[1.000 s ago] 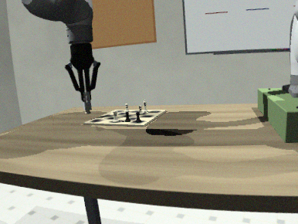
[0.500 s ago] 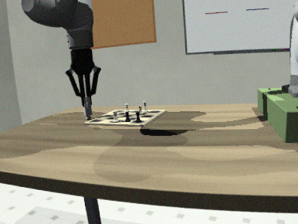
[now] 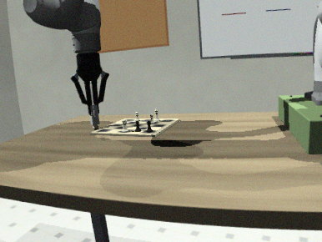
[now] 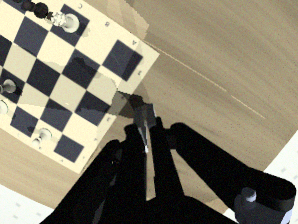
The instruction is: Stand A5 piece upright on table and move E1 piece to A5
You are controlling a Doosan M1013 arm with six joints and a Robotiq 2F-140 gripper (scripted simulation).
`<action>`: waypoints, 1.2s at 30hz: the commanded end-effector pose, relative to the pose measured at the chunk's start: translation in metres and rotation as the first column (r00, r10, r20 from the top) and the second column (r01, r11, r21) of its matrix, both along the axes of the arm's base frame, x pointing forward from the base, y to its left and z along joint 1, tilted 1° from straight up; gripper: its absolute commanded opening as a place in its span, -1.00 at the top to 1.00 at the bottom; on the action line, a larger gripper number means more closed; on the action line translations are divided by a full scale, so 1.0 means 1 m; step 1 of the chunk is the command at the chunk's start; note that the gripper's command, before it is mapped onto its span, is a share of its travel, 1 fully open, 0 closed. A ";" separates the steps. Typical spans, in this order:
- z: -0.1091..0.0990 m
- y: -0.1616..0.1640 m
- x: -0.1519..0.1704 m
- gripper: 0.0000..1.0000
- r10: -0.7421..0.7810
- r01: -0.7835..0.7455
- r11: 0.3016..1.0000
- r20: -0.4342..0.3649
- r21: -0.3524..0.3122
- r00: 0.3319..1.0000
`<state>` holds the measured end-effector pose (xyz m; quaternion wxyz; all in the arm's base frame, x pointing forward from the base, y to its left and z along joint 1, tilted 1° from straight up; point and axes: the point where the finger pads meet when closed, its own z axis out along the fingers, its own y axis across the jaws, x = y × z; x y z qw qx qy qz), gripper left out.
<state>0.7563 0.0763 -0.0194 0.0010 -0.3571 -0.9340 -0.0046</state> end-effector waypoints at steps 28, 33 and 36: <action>-0.002 0.000 0.000 1.00 0.000 0.000 1.000 0.000 0.000 1.000; -0.003 0.000 0.000 1.00 0.000 0.000 1.000 0.000 0.000 1.000; -0.003 0.000 0.000 1.00 0.000 0.000 1.000 0.000 0.000 1.000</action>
